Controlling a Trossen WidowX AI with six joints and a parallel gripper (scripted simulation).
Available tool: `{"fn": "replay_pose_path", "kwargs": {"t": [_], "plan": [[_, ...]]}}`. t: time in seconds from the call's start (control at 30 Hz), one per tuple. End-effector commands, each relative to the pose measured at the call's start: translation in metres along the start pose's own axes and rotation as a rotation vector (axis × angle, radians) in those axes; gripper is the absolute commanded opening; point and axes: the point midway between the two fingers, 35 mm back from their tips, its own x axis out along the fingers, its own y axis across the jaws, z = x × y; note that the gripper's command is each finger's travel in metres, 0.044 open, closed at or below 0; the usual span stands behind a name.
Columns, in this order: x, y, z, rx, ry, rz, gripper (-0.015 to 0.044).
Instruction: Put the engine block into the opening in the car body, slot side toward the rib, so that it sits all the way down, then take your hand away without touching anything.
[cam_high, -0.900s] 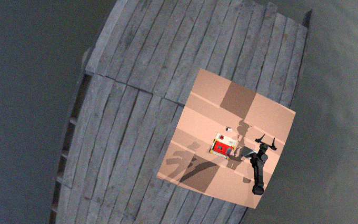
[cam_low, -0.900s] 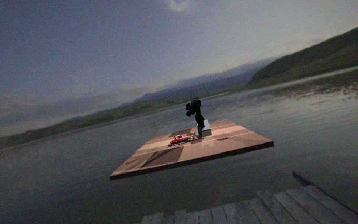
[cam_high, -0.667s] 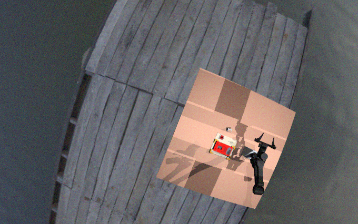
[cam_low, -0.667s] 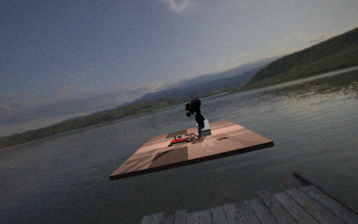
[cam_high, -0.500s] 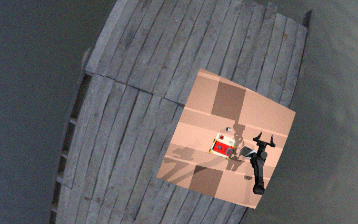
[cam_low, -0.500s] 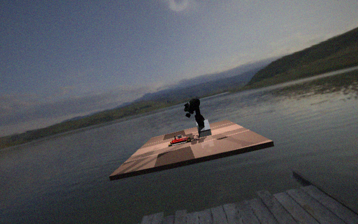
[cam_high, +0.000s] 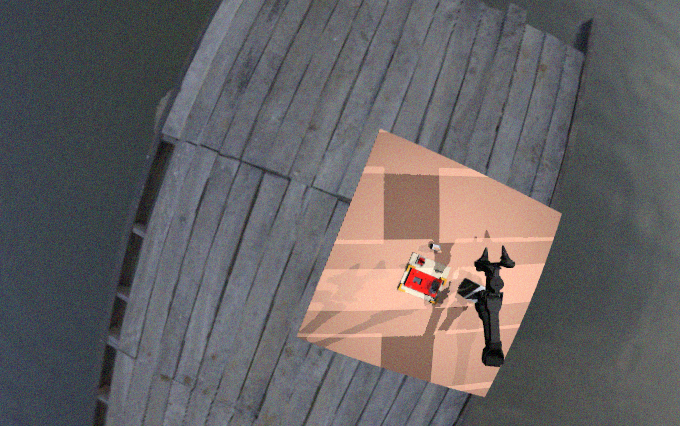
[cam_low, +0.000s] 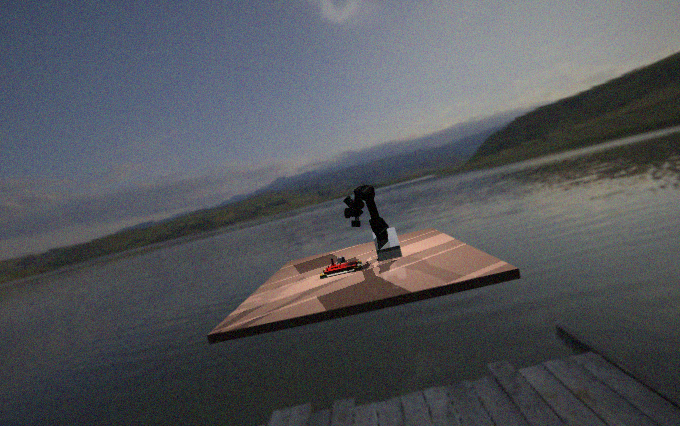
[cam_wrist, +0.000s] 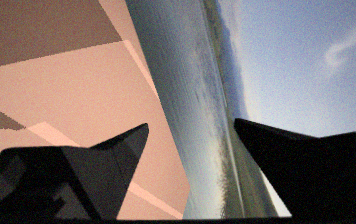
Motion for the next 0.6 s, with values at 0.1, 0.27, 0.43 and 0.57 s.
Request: {"fn": "replay_pose_path", "kwargs": {"t": [0.1, 0.27, 0.43, 0.57], "plan": [[0.008, 0.015, 0.017, -0.183, -0.018, 0.114, 0.044], [0.013, 0.028, 0.029, -0.326, -0.039, 0.205, 0.044], [0.017, 0.043, 0.041, -0.466, -0.068, 0.296, 0.044], [0.019, 0.055, 0.049, -0.579, -0.098, 0.37, 0.044]]}}
